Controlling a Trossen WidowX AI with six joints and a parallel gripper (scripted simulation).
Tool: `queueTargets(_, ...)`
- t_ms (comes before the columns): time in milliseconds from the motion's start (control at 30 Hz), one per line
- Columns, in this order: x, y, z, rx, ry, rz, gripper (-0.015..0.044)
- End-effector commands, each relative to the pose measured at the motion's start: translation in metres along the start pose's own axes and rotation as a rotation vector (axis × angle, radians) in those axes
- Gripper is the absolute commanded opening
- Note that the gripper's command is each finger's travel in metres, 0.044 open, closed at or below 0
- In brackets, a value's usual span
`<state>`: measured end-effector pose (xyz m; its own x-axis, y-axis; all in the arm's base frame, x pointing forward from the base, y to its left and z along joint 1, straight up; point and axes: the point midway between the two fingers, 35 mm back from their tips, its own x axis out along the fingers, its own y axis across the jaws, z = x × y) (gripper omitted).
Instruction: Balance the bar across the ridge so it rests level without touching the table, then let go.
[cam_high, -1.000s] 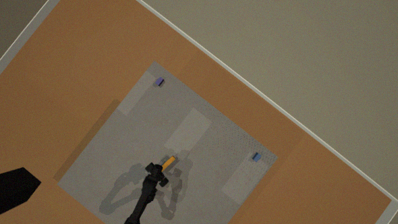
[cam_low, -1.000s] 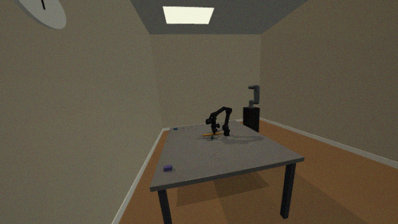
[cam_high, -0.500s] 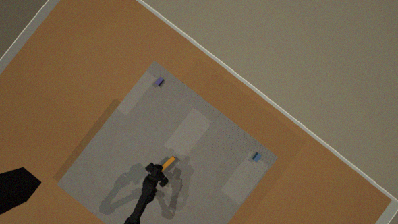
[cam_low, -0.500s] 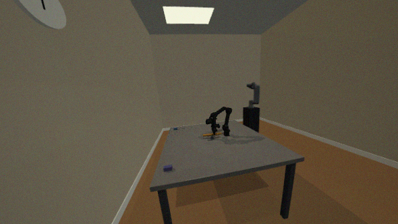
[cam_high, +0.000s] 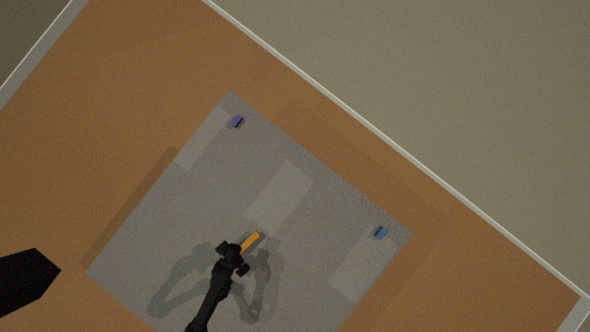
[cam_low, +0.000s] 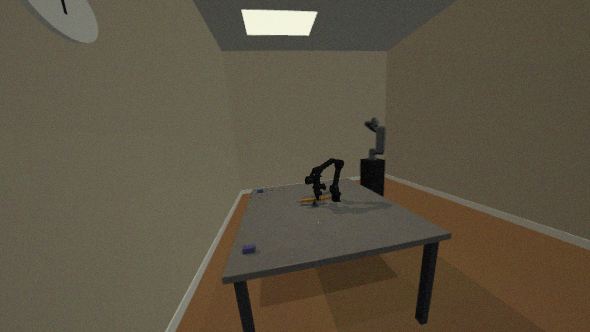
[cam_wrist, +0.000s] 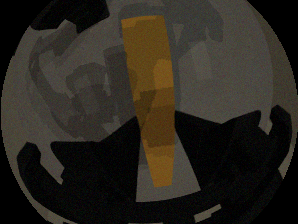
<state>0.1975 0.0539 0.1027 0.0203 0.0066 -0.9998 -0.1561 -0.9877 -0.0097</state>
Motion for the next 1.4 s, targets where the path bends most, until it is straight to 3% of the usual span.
queueTargets(0, 0.0014, 0.0004, 0.0003, -0.005, -0.001, 0.002, 0.0000)
queueTargets(1367, 0.0047, 0.0006, 0.0011, -0.005, -0.001, 0.002, 0.0000)
